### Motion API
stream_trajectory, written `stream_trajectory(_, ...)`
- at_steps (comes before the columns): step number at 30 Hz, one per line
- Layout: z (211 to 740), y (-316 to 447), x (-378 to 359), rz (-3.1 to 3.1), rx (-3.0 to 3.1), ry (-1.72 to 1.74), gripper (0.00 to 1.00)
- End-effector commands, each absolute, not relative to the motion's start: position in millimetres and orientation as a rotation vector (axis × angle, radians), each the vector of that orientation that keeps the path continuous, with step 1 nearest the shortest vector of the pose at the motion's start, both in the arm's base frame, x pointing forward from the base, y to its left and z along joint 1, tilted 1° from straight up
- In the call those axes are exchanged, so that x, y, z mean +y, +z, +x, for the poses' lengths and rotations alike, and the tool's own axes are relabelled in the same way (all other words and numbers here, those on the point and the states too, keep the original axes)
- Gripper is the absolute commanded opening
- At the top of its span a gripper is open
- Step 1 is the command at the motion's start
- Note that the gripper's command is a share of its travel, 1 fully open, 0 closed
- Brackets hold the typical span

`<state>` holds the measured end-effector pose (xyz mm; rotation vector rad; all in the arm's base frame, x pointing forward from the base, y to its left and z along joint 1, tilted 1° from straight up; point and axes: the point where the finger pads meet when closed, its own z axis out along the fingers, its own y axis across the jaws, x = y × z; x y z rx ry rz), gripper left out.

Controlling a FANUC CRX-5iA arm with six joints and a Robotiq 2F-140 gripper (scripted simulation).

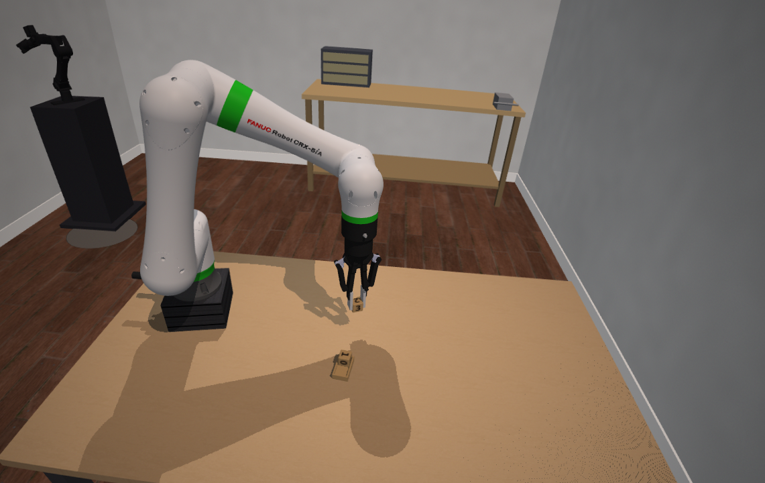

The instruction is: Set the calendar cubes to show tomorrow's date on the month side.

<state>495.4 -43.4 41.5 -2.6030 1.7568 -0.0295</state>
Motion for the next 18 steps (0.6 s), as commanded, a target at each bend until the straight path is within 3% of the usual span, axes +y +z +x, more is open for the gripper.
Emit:
stream_trajectory(1, 495.1, 41.8, -47.8, -2.712, 1.567, -0.017, 0.25)
stream_trajectory(18, 492.2, 41.8, -65.5, -3.032, 0.798, -0.020, 0.25)
